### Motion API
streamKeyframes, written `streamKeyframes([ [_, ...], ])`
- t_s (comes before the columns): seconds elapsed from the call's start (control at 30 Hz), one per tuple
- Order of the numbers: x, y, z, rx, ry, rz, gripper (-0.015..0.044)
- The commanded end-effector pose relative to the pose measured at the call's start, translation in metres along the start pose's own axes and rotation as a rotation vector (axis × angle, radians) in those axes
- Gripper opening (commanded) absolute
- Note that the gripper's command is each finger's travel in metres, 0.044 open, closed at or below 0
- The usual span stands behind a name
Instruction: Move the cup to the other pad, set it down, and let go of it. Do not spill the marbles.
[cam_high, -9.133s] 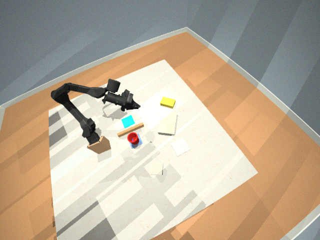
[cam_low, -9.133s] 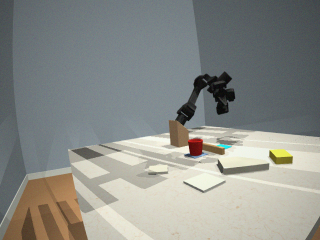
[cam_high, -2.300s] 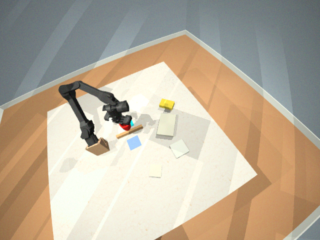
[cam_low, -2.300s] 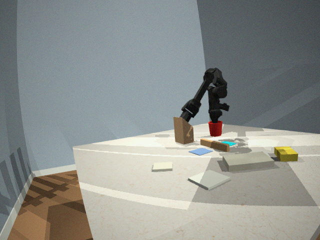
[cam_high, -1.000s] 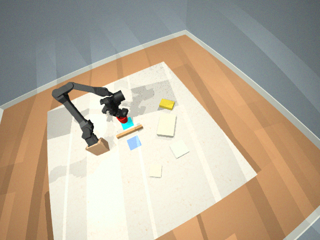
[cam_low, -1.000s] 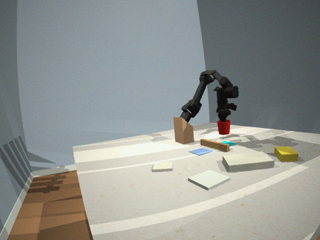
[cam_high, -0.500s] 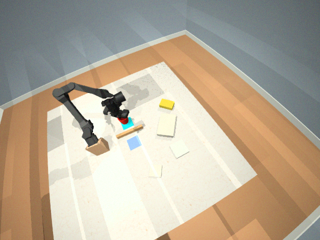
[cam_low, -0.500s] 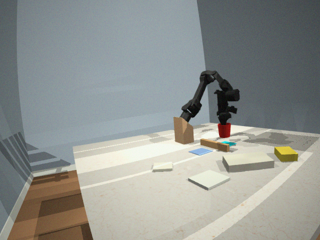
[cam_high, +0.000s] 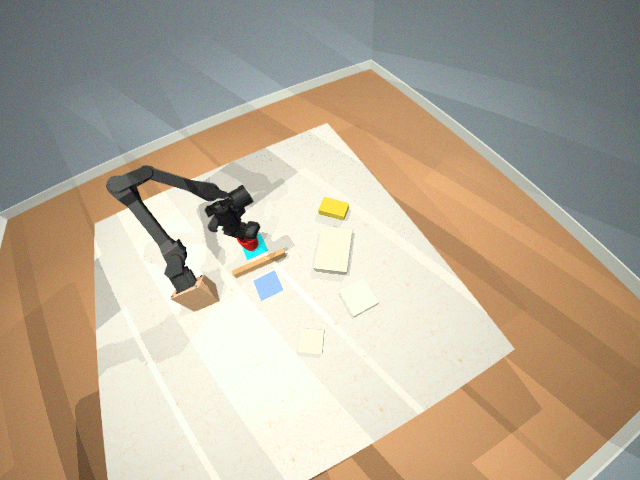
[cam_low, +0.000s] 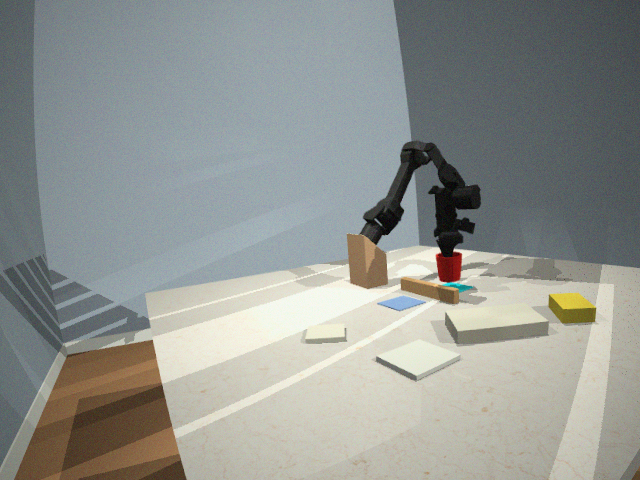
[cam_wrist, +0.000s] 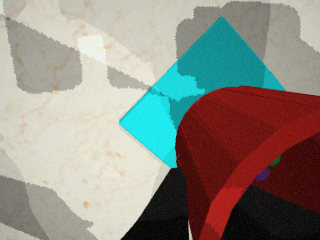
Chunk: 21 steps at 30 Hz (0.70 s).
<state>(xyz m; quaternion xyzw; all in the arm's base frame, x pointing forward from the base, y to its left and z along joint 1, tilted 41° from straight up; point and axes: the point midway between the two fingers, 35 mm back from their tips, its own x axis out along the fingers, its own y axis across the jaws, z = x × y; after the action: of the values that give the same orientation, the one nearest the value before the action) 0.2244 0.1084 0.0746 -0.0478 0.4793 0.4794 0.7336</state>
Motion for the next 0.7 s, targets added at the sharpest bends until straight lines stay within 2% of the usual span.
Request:
streamKeyframes([
  [0.0,0.007,0.001,-0.002,0.005,0.006,0.002,0.0000],
  [0.67,0.017,0.002,0.000,0.001,-0.001,0.003,0.0000],
])
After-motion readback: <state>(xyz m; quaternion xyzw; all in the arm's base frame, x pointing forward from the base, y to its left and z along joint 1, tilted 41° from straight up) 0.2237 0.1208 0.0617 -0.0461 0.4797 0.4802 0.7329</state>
